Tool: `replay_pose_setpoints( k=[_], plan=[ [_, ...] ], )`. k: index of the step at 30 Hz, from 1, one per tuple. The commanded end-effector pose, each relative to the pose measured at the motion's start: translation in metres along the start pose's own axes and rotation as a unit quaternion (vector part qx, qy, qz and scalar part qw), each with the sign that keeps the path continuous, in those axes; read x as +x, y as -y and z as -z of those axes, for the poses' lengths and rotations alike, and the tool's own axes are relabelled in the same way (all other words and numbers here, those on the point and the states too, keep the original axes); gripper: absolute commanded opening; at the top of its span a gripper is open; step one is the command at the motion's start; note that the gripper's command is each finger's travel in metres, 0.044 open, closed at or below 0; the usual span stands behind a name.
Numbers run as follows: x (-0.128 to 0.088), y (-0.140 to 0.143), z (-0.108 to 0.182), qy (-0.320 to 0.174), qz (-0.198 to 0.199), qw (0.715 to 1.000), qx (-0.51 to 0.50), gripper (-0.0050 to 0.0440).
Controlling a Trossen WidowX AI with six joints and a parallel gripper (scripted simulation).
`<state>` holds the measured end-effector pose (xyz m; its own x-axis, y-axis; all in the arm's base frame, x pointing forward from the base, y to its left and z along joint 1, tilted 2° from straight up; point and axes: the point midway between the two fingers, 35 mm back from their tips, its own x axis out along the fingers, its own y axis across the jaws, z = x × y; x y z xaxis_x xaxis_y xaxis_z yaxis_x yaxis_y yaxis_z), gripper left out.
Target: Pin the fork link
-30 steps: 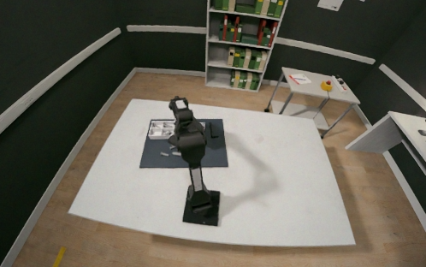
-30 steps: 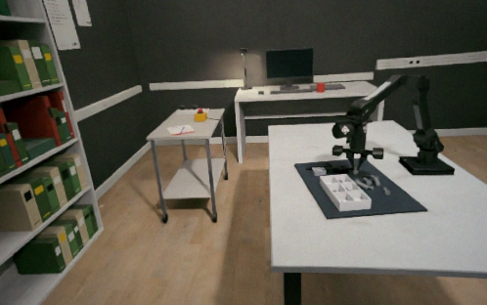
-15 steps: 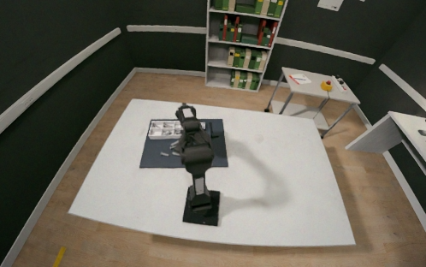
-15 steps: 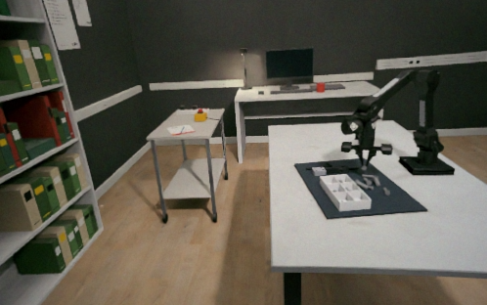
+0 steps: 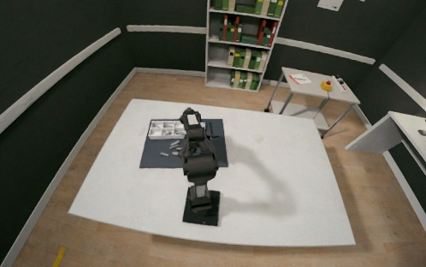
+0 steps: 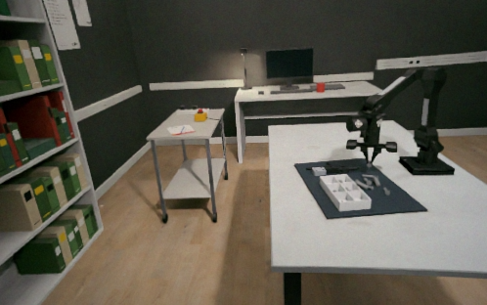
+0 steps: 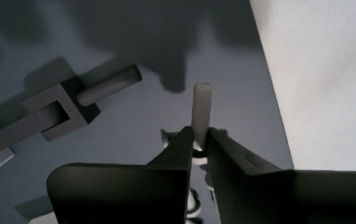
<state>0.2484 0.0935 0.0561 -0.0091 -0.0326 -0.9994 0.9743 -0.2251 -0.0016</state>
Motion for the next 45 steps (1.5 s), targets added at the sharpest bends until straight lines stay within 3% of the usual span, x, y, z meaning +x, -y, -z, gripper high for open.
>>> replay_pose_setpoints(
  k=[1, 45],
  plan=[
    [-0.003, -0.001, 0.0, -0.005, -0.007, 1.0, 0.001, -0.005],
    [0.036, 0.0, -0.001, -0.001, 0.0, 1.0, 0.0, -0.005]
  ],
)
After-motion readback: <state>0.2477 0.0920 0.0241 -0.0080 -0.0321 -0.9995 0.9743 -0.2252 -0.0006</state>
